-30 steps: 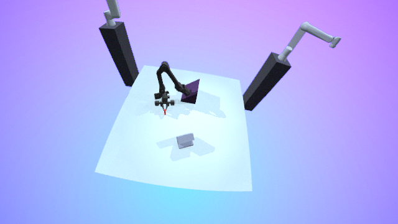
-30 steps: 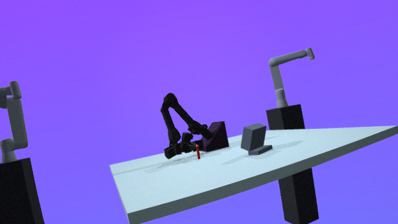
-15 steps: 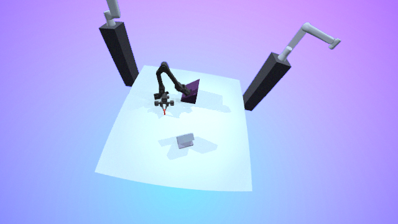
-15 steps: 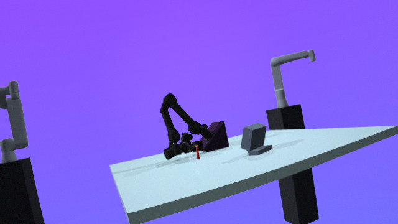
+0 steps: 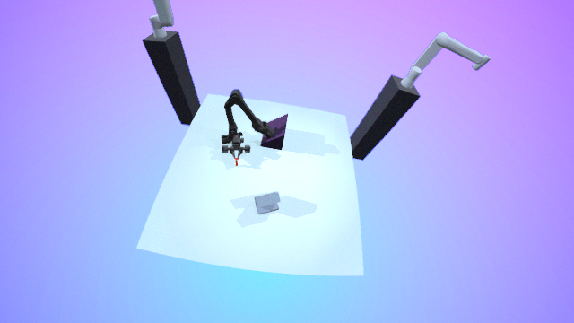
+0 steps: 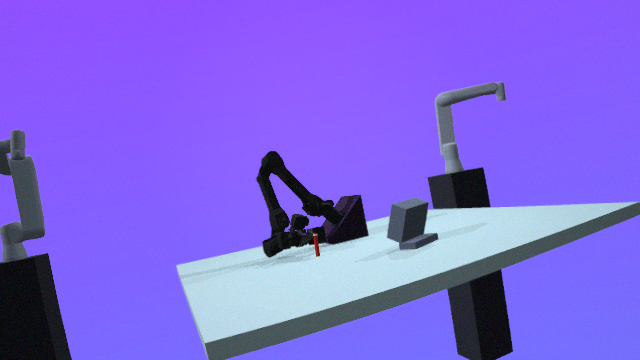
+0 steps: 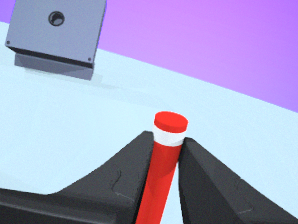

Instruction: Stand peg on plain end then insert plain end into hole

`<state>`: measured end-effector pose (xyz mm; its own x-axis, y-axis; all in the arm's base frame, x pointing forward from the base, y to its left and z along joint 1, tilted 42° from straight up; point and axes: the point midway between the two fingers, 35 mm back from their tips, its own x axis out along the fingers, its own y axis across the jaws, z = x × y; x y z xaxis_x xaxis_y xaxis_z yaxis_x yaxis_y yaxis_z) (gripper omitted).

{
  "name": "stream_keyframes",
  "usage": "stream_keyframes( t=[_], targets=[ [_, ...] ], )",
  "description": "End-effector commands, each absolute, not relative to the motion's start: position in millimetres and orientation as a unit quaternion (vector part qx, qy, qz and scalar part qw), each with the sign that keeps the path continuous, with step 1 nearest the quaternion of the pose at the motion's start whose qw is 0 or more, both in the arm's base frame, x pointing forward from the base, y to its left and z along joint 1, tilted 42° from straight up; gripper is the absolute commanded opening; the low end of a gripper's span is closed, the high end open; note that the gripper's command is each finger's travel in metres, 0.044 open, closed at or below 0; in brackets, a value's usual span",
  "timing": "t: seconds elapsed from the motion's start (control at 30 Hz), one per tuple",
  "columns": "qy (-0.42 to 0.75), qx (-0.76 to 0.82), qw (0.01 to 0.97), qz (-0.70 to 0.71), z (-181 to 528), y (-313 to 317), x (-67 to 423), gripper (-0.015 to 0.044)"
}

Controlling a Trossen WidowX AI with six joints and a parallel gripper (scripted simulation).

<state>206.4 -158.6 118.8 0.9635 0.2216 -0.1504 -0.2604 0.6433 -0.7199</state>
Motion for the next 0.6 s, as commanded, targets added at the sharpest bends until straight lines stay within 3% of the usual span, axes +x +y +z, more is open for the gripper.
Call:
stream_keyframes(
  t=[0.0, 0.57],
  targets=[
    [0.024, -0.401, 0.906, 0.133, 117.7, -160.8, 207.3, 0.0049],
    [0.015, -0.409, 0.902, 0.134, 120.9, -164.1, 209.4, 0.0049]
  ],
)
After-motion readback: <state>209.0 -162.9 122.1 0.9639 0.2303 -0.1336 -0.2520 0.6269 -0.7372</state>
